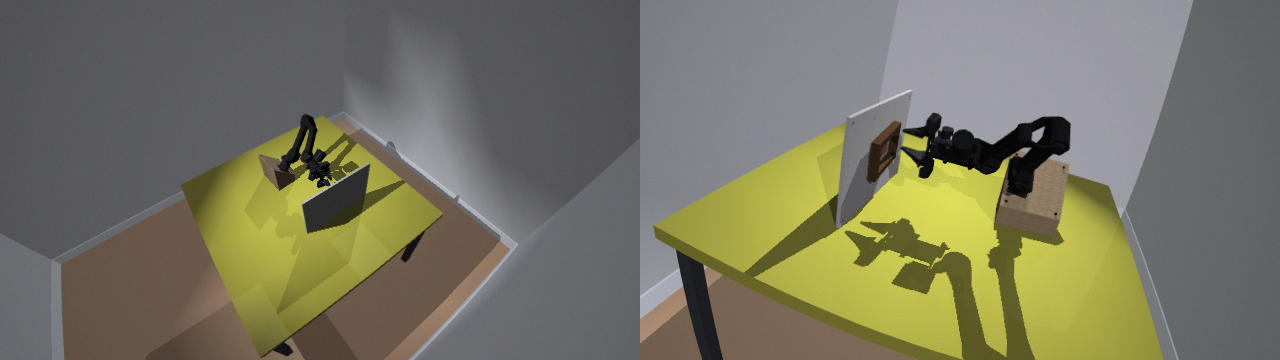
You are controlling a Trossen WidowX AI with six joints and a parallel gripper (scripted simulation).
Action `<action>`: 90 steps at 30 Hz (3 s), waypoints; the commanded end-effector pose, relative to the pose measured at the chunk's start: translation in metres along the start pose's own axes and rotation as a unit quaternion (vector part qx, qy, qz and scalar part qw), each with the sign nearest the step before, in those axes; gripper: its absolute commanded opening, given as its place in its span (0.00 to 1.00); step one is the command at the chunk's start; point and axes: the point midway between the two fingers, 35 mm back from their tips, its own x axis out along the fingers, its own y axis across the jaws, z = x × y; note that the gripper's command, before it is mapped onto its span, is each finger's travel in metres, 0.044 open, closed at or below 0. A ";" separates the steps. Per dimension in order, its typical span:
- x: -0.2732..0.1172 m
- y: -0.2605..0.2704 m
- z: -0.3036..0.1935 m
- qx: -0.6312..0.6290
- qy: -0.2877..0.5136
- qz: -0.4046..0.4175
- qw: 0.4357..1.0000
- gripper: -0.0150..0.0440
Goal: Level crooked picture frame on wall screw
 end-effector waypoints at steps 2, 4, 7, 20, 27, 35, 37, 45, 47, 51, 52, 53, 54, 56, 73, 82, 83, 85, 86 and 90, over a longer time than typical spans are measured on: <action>0.003 0.001 -0.002 0.001 0.005 0.002 1.000 0.69; 0.003 0.001 -0.002 0.001 0.005 0.002 1.000 0.69; 0.003 0.001 -0.002 0.001 0.005 0.002 1.000 0.69; 0.018 0.002 -0.003 0.001 0.006 0.003 1.000 0.69; 0.029 0.002 -0.003 0.001 0.006 0.003 1.000 0.69; 0.042 0.002 -0.003 0.001 0.006 0.003 1.000 0.69; 0.043 0.002 -0.003 0.001 0.006 0.003 1.000 0.69; 0.043 0.002 -0.003 0.001 0.006 0.003 1.000 0.69; 0.043 0.002 -0.003 0.001 0.006 0.003 1.000 0.69; 0.043 0.002 -0.003 0.001 0.006 0.003 1.000 0.69; 0.043 0.002 -0.003 0.001 0.006 0.003 1.000 0.69; 0.043 0.002 -0.003 0.001 0.006 0.003 1.000 0.69; 0.043 0.002 -0.003 0.001 0.006 0.003 1.000 0.69; 0.043 0.002 -0.003 0.001 0.006 0.003 1.000 0.69; 0.044 0.002 -0.004 0.001 0.006 0.003 1.000 0.69; 0.044 0.002 -0.004 0.001 0.006 0.003 1.000 0.47; 0.044 0.002 -0.004 0.001 0.006 0.003 1.000 0.43; 0.044 0.002 -0.004 0.001 0.006 0.003 1.000 0.37; 0.044 0.002 -0.004 0.001 0.006 0.003 1.000 0.36; 0.044 0.002 -0.004 0.001 0.006 0.003 1.000 0.28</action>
